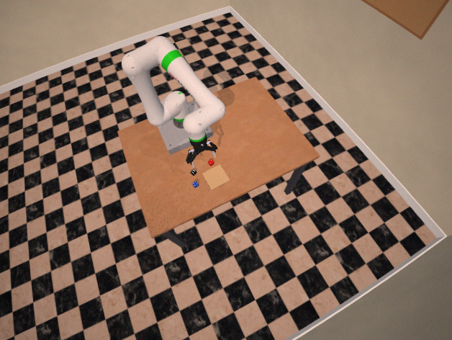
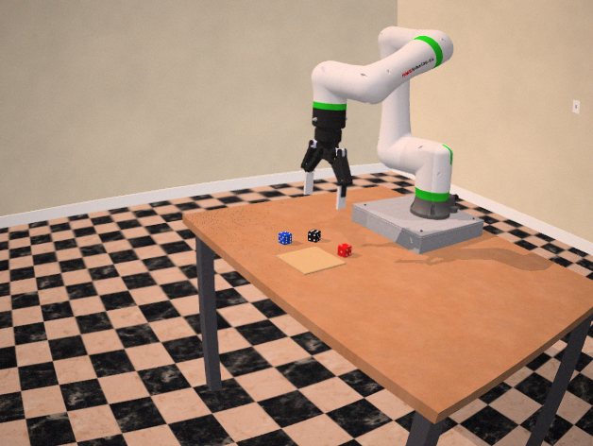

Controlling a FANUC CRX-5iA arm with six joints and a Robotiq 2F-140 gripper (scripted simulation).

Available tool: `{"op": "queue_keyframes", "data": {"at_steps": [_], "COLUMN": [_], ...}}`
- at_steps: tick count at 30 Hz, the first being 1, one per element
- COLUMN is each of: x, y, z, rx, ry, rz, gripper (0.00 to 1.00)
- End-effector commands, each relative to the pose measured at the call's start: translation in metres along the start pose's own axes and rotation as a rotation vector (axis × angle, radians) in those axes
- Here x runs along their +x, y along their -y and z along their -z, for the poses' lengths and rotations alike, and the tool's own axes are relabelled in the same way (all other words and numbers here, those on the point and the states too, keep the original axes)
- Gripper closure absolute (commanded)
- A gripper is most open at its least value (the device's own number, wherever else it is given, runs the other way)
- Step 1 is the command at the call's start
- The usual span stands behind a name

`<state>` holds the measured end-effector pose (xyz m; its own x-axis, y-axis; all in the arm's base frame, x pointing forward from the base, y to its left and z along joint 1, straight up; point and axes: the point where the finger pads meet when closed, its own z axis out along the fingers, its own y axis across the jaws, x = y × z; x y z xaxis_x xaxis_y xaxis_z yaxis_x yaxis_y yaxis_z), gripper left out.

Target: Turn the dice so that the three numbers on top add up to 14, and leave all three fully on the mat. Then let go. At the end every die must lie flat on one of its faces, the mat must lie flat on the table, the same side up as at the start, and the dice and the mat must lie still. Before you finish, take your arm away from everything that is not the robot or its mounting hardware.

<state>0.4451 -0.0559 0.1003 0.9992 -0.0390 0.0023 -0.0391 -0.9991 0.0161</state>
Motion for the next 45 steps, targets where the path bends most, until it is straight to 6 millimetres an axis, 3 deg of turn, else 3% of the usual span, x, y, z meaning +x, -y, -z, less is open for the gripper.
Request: {"op": "queue_keyframes", "data": {"at_steps": [1, 2, 3, 5, 6, 9, 30, 36, 45], "x": [0.031, 0.031, 0.042, 0.042, 0.048, 0.051, 0.051, 0.051, 0.051], "y": [-0.050, -0.050, -0.078, -0.078, -0.097, -0.108, -0.108, -0.108, -0.108], "z": [-0.003, -0.003, -0.005, -0.005, -0.007, -0.008, -0.008, -0.009, -0.013], "rx": [0.013, 0.013, 0.013, 0.013, 0.013, 0.013, 0.013, 0.012, 0.011], "ry": [0.007, 0.007, 0.007, 0.007, 0.007, 0.007, 0.007, 0.008, 0.010], "rz": [0.068, 0.068, 0.096, 0.096, 0.116, 0.127, 0.107, 0.026, -0.306], "gripper": [0.00, 0.00, 0.00, 0.00, 0.00, 0.00, 0.00, 0.00, 0.00]}}
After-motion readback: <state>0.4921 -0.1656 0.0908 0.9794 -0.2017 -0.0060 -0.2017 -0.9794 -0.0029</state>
